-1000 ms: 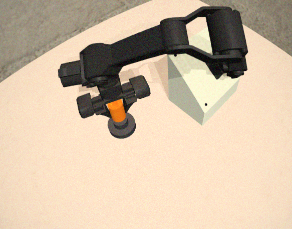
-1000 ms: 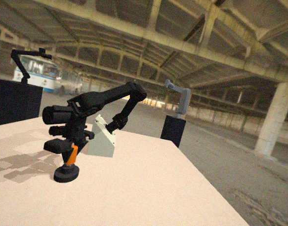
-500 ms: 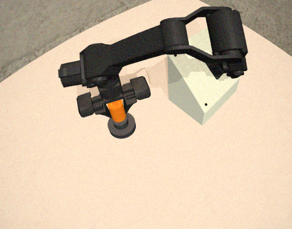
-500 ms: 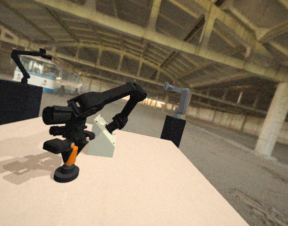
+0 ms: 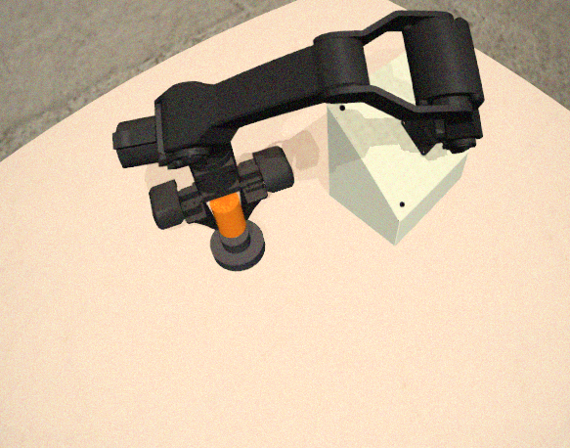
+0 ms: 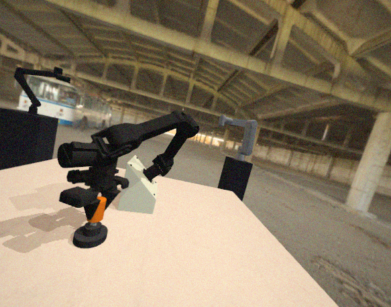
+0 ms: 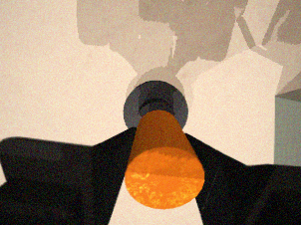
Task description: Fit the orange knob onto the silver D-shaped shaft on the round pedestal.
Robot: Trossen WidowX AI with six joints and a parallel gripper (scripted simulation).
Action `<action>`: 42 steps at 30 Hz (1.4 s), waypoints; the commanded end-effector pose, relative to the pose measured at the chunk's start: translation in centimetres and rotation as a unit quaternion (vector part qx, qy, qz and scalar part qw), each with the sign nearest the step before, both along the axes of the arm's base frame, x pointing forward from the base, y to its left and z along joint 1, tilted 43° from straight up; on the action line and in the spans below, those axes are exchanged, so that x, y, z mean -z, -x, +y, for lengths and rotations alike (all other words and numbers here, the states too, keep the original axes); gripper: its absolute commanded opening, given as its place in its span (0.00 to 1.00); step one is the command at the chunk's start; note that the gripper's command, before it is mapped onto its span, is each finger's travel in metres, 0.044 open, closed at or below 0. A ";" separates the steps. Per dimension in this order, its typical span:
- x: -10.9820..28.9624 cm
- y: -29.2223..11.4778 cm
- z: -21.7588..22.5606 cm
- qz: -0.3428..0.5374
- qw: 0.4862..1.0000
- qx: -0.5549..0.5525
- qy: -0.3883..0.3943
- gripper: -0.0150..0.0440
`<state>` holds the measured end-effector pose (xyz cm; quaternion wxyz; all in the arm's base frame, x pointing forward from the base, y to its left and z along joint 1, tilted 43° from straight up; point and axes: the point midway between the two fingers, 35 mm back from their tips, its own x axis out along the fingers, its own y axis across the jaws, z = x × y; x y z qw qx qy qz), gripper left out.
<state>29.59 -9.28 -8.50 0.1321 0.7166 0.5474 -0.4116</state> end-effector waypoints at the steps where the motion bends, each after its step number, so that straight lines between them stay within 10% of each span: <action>1: -0.2 -0.1 -0.3 0.007 1.000 0.010 0.002 0.25; 42: 0.3 0.0 0.2 0.008 1.000 0.011 0.001 0.25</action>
